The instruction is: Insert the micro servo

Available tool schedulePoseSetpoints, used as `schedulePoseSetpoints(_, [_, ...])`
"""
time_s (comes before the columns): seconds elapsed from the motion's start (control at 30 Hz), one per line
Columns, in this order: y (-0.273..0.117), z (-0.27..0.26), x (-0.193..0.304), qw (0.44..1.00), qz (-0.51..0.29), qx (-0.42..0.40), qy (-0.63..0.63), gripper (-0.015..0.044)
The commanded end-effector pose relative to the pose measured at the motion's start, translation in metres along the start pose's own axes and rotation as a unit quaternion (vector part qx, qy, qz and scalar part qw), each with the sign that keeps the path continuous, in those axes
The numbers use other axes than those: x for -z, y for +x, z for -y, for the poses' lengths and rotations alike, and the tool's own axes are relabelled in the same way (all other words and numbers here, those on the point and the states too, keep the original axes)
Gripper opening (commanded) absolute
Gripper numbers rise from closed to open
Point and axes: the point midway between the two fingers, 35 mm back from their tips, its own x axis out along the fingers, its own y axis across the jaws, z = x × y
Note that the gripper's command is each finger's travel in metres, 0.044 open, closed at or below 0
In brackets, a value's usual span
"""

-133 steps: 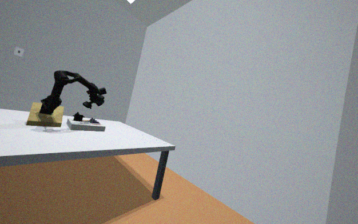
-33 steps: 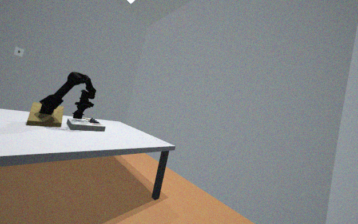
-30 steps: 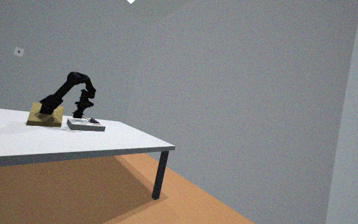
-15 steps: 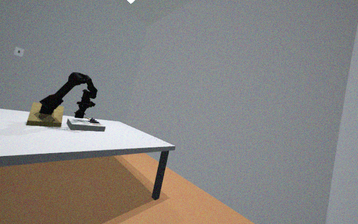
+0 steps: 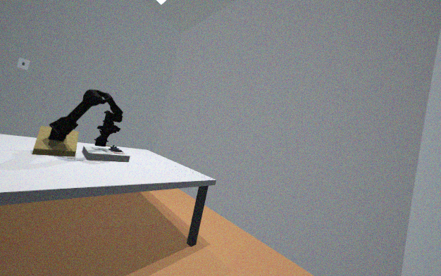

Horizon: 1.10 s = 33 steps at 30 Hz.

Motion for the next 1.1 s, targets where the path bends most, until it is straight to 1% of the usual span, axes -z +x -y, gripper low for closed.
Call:
schedulePoseSetpoints(0.0, [-0.002, 0.020, 0.003, 1.000, 0.004, 0.001, -0.002, 0.0000])
schedulePoseSetpoints(0.5, [-0.002, 0.094, 0.016, 1.000, 0.003, 0.003, -0.002, 0.0000])
schedulePoseSetpoints(0.67, [-0.002, 0.095, 0.016, 1.000, 0.003, 0.003, 0.014, 0.0000])
schedulePoseSetpoints(0.87, [-0.002, 0.095, 0.016, 0.997, 0.004, 0.002, 0.081, 0.0000])
schedulePoseSetpoints(1.07, [-0.002, 0.095, 0.014, 0.996, 0.004, 0.002, 0.084, 0.0000])
